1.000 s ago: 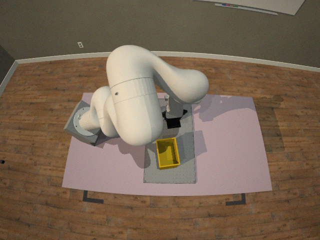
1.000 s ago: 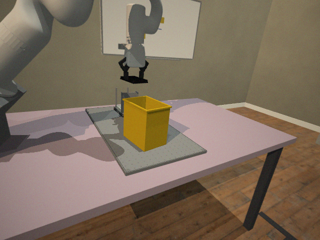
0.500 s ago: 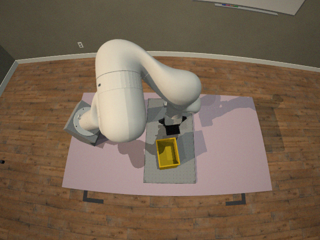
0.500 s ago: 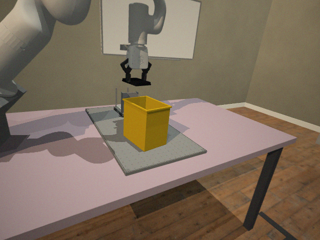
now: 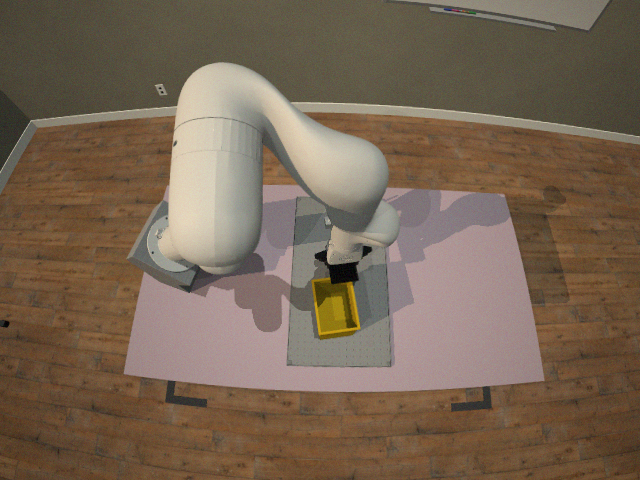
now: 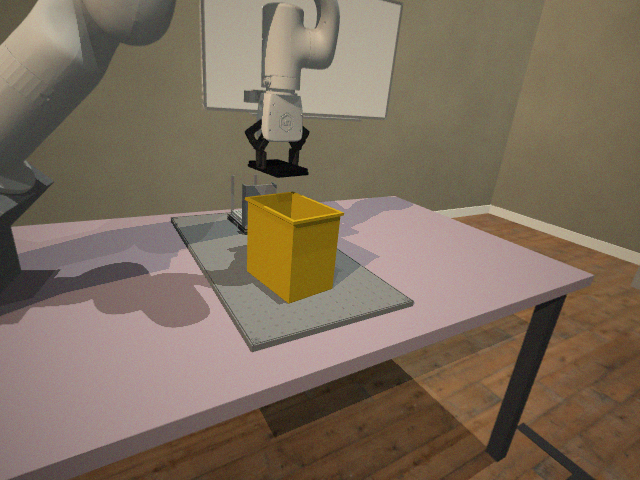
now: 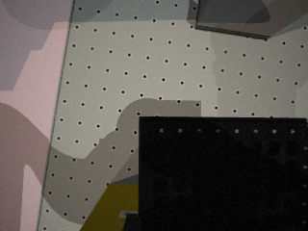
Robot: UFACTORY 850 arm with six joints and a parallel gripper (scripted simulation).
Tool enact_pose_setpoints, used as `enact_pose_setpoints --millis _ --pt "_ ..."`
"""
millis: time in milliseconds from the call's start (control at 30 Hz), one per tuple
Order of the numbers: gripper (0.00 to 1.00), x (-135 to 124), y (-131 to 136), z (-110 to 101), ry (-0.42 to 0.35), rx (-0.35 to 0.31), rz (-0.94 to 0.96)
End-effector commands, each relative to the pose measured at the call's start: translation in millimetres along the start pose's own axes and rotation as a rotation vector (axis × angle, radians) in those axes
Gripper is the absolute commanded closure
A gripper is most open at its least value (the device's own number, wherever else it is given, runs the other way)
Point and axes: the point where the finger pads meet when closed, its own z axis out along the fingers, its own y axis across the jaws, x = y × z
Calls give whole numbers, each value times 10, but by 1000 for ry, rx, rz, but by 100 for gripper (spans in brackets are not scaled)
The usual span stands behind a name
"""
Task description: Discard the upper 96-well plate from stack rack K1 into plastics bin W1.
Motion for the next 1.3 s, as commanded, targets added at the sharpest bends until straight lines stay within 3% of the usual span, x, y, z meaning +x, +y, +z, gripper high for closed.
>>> enact_pose_setpoints --millis 0,1267 --pt "100 -185 -49 8 6 3 -1" --pt "100 -1177 -354 60 5 3 -1"
